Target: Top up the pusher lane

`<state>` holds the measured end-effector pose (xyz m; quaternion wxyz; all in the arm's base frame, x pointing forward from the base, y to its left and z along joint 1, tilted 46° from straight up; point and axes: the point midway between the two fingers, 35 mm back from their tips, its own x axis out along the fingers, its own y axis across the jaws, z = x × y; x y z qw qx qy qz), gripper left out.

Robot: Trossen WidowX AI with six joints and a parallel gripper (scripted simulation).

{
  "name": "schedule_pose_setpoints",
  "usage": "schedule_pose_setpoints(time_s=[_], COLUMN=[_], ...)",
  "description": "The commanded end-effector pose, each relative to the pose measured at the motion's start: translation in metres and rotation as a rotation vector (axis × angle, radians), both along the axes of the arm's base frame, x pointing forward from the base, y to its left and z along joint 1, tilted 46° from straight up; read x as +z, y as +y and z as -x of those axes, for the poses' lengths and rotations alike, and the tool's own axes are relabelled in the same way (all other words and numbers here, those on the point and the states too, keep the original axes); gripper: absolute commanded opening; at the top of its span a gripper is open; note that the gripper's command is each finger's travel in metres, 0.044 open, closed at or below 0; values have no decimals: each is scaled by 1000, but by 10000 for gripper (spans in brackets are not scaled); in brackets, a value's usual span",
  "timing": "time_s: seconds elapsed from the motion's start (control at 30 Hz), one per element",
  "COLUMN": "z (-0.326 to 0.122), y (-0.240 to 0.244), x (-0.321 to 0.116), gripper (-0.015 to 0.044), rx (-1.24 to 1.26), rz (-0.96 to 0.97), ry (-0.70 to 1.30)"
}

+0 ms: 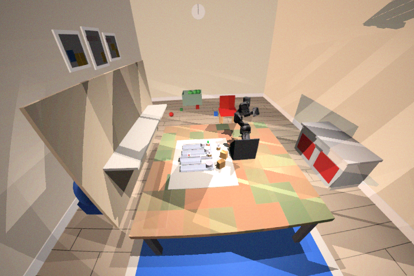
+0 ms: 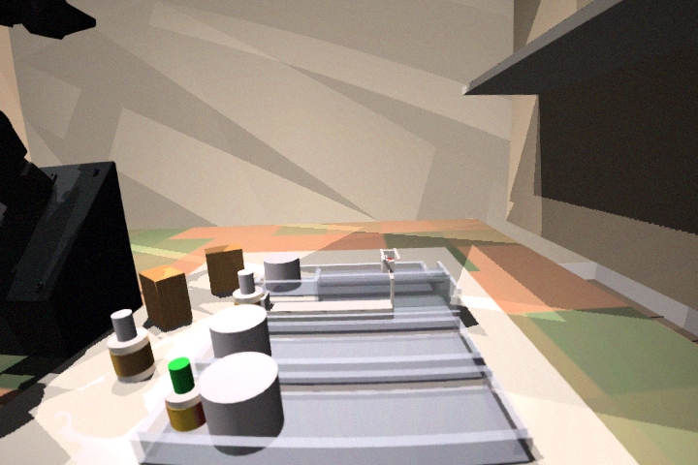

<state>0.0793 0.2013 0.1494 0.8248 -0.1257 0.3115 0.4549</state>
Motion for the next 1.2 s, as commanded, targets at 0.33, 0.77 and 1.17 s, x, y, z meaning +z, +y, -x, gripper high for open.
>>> schedule_pose_setpoints(time_s=[0.33,0.77,1.17], z=[-140,-160,-118], y=[-115,-287,-365], x=[-36,-67,-87], gripper=[440,440,440], rx=[-699,-1197,-1365], rz=[487,958,1158], ry=[-36,241,502])
